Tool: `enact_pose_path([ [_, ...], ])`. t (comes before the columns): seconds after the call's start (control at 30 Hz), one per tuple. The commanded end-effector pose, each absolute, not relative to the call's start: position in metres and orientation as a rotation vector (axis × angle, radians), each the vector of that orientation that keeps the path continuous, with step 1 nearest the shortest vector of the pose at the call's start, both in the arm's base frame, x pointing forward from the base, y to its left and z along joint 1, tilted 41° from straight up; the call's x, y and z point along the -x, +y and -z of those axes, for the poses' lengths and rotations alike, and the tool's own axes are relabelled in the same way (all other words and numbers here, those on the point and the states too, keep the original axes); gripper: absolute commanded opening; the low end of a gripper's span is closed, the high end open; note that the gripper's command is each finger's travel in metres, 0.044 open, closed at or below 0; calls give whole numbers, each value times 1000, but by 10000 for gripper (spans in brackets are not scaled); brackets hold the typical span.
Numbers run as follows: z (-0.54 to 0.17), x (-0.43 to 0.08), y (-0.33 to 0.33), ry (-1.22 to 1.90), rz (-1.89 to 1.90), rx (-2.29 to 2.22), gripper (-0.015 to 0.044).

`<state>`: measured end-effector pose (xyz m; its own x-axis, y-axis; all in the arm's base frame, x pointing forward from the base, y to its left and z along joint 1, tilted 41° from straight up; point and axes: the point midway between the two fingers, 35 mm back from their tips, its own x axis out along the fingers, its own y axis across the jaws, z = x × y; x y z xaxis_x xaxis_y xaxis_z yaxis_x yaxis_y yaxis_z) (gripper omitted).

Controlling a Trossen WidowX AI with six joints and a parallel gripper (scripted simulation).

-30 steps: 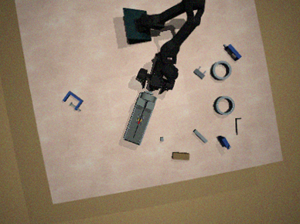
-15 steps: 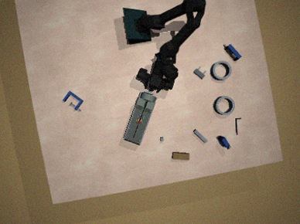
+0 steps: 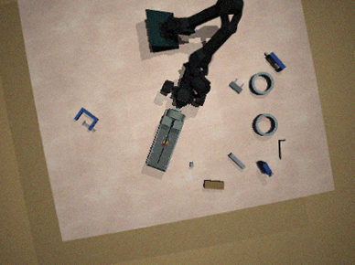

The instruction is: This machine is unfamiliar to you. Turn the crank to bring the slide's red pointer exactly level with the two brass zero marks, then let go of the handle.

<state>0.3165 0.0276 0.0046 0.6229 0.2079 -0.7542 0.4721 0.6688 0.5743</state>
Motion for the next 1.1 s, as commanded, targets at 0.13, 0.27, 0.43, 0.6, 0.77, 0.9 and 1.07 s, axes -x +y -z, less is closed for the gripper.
enact_pose_path([
  [0.13,-6,-318,29,913,175,-856,0],
  [0.27,-9,-320,32,913,174,-856,0],
  [0.43,-12,-322,34,913,174,-856,0],
  [0.6,-13,-322,34,913,174,-856,0],
  [0.77,-13,-322,34,913,174,-856,0],
  [0.9,-14,-323,34,913,174,-856,0],
  [1.07,-14,-323,34,913,174,-856,0],
])
